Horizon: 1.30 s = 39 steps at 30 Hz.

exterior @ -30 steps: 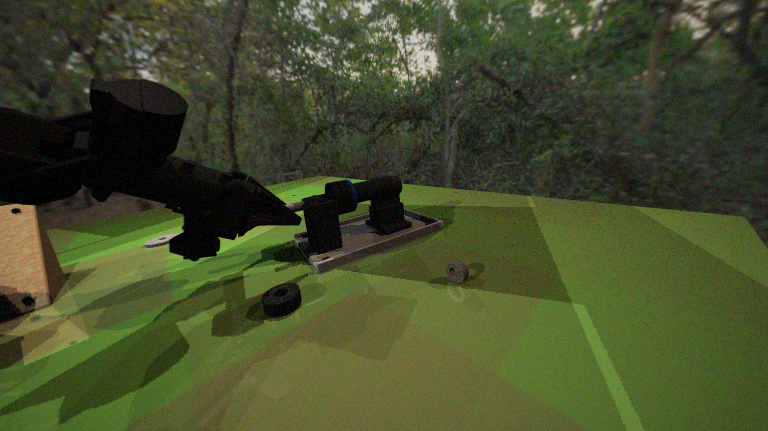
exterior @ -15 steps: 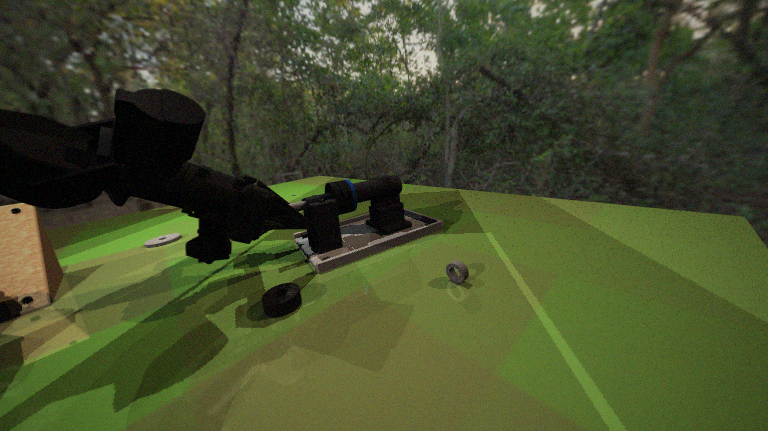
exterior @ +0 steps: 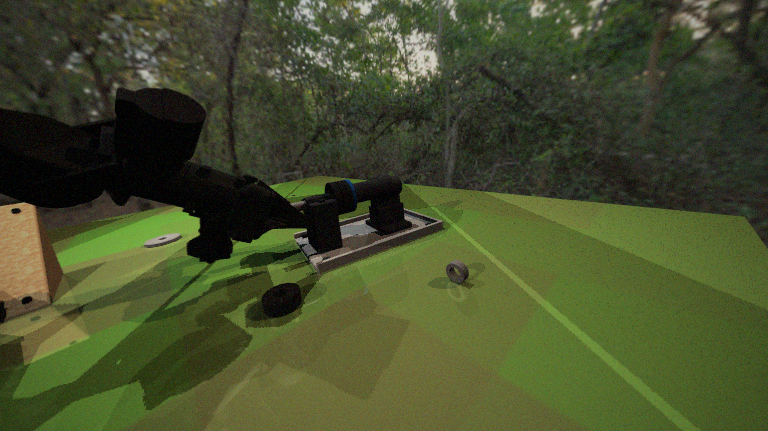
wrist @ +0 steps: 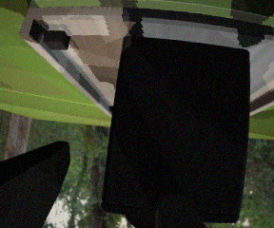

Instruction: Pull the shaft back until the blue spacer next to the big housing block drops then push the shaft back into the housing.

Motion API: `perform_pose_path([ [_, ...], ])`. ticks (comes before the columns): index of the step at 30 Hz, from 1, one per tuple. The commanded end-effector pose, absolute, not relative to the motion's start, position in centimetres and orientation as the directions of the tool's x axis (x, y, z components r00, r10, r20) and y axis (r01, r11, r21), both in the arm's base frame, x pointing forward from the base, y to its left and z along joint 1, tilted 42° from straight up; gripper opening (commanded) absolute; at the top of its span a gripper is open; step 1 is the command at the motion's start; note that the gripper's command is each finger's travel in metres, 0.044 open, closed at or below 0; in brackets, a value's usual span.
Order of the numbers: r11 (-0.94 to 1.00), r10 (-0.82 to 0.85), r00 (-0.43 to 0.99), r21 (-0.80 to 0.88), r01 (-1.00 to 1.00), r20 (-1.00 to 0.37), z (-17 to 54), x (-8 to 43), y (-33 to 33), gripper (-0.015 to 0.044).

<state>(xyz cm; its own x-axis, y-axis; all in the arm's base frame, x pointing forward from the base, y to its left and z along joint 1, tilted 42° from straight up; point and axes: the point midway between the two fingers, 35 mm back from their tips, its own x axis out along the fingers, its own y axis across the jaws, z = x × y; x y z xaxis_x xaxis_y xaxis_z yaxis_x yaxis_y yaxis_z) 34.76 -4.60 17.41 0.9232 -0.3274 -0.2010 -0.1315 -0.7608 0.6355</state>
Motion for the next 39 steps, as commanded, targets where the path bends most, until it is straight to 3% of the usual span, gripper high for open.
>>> perform_pose_path([
  [1,-0.76,-0.323,0.926,0.637,-0.129,-0.198,17.51,34.83,-4.54,0.044],
  [12,-0.76,-0.323,0.926,0.637,-0.129,-0.198,17.71,34.93,-4.5,0.044],
  [26,-0.761,-0.327,0.924,0.635,-0.131,-0.201,17.5,34.82,-4.57,0.0072],
  [34,-0.761,-0.326,0.924,0.636,-0.13,-0.2,17.5,34.81,-4.57,0.0],
  [39,-0.76,-0.323,0.925,0.637,-0.129,-0.198,17.43,34.49,-4.57,0.0],
])
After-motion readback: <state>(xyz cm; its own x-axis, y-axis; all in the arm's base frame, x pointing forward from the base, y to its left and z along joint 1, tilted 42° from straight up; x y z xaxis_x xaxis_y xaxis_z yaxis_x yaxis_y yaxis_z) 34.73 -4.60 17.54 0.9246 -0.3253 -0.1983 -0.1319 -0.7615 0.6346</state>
